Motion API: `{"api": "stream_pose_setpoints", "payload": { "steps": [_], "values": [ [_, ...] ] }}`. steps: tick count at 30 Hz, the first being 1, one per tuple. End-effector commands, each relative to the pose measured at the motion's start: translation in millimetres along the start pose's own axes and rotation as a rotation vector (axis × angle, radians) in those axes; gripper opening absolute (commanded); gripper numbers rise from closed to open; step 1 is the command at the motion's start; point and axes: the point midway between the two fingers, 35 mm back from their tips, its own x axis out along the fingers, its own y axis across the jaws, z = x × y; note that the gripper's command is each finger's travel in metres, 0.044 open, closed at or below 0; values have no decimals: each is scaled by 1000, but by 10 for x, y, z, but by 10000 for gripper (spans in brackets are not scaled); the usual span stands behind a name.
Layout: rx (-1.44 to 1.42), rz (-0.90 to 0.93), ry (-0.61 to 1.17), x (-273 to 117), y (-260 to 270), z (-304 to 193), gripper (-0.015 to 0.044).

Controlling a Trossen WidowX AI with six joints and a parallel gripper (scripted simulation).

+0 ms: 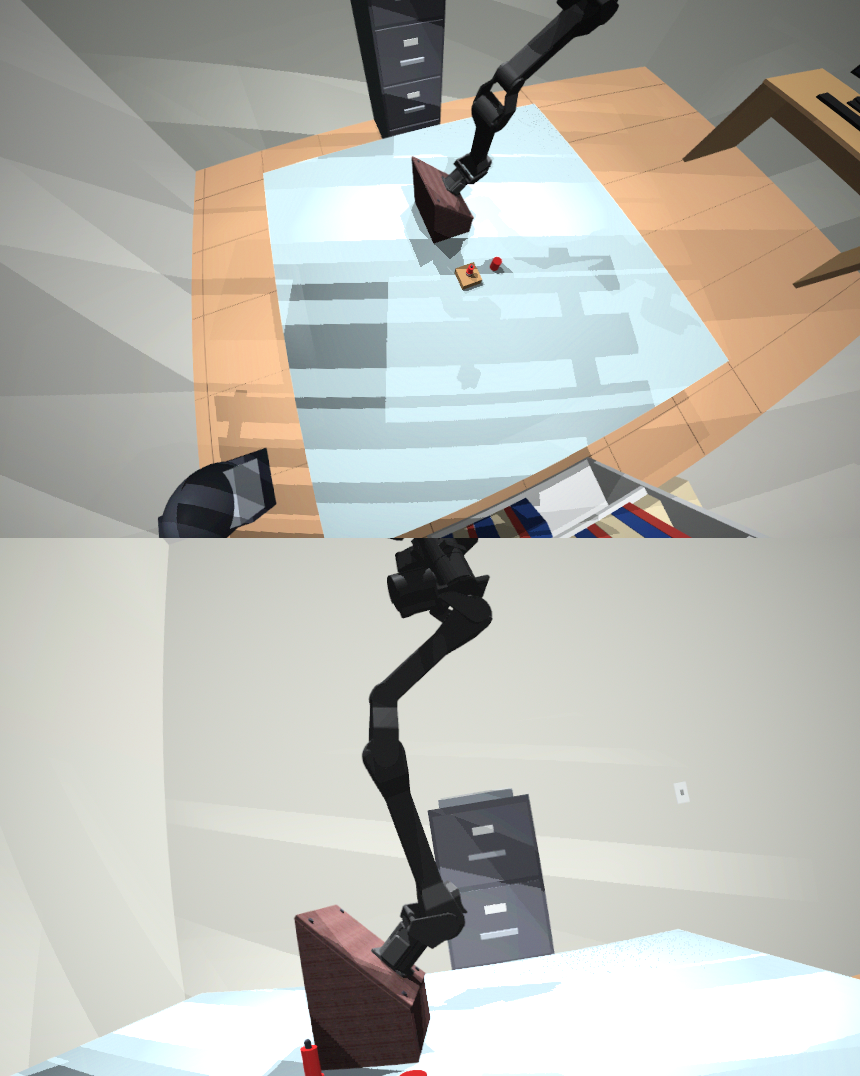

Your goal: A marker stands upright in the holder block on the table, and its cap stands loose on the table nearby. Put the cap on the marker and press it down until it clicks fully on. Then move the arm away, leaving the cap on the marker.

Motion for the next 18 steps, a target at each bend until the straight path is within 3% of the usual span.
{"api": "stream_pose_setpoints", "payload": {
  "steps": [1, 6, 12, 18],
  "values": [
    [5, 3, 4, -5, 16, -9, 374],
    [93, 125, 91, -162, 538, -182, 248],
    [111, 373, 151, -493, 1446, -260, 248],
    [114, 634, 248, -1073, 2297, -454, 248]
  ]
}}
